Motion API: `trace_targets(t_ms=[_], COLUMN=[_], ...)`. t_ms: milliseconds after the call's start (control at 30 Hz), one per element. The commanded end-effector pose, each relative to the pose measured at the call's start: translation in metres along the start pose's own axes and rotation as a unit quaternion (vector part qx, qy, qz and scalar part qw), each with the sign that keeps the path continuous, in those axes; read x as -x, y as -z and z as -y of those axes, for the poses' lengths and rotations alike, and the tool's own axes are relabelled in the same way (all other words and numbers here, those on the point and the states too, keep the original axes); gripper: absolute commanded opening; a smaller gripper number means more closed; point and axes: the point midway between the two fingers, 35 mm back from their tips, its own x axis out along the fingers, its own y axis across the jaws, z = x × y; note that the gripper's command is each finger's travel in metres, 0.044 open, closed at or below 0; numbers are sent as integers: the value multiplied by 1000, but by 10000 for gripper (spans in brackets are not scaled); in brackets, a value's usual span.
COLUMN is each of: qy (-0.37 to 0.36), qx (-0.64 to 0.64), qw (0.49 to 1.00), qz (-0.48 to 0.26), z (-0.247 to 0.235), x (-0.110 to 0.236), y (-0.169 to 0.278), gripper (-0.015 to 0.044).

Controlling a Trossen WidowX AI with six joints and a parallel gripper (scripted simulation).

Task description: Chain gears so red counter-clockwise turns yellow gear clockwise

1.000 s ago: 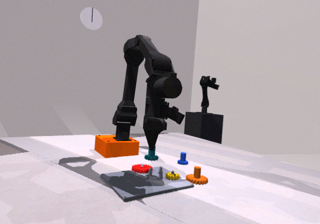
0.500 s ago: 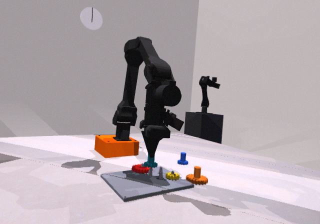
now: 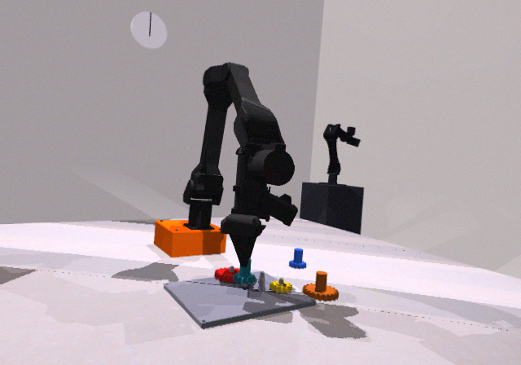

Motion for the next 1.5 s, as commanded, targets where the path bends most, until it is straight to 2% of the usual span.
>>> trace_targets(t_ms=[0,267,767,1000,1167,1333,1467], qy=[0,1,1,1,1,1,1], qx=[-50,-13,187,176,150,114,89], qw=[999,1000,982,984,989,993,996], qz=[2,2,2,2,2,2,2], z=[0,1,1,1,1,1,1], x=[-1,-2,-6,-8,-7,-1,23], y=[0,-1,0,-1,-1,-1,-2], gripper=[0,0,0,0,131,140,140])
